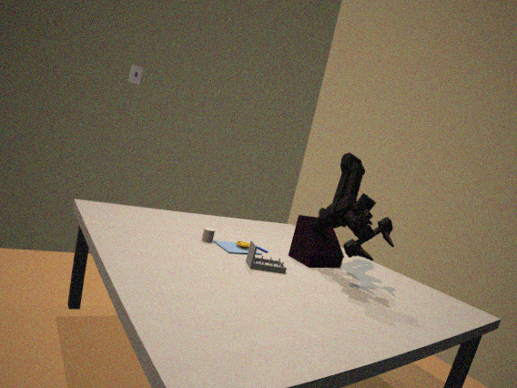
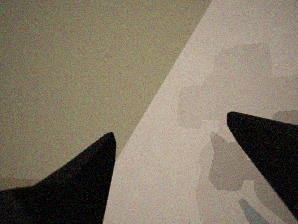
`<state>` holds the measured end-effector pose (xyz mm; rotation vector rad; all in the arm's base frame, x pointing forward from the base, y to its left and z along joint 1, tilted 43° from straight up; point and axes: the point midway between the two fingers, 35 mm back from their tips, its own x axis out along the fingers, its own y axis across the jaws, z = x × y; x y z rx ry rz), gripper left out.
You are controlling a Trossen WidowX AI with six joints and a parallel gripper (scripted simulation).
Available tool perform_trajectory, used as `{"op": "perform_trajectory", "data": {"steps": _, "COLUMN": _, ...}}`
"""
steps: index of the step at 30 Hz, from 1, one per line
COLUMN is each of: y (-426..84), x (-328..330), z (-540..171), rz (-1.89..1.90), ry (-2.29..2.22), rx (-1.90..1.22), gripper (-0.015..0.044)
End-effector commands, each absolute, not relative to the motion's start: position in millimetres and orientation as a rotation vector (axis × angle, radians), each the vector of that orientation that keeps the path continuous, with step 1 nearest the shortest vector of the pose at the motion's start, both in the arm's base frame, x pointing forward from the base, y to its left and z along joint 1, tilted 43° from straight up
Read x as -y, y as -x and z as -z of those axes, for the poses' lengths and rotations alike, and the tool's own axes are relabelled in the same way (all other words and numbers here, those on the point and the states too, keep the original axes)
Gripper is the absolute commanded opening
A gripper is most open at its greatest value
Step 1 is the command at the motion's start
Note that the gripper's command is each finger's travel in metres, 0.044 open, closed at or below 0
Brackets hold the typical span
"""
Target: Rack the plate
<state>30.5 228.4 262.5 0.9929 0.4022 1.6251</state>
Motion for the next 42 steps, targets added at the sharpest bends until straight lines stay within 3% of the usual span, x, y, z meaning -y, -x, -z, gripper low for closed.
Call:
{"op": "perform_trajectory", "data": {"steps": 1, "y": -31, "x": -229, "z": -262, "rz": -1.621, "ry": -0.989, "rx": -0.402, "gripper": 0.04}}
{"op": "perform_trajectory", "data": {"steps": 23, "y": -166, "x": -255, "z": -203, "rz": -1.098, "ry": -0.49, "rx": -0.501, "gripper": 0.04}}
{"op": "perform_trajectory", "data": {"steps": 42, "y": -291, "x": -172, "z": -116, "rz": -0.693, "ry": -0.149, "rx": -0.851, "gripper": 0.04}}
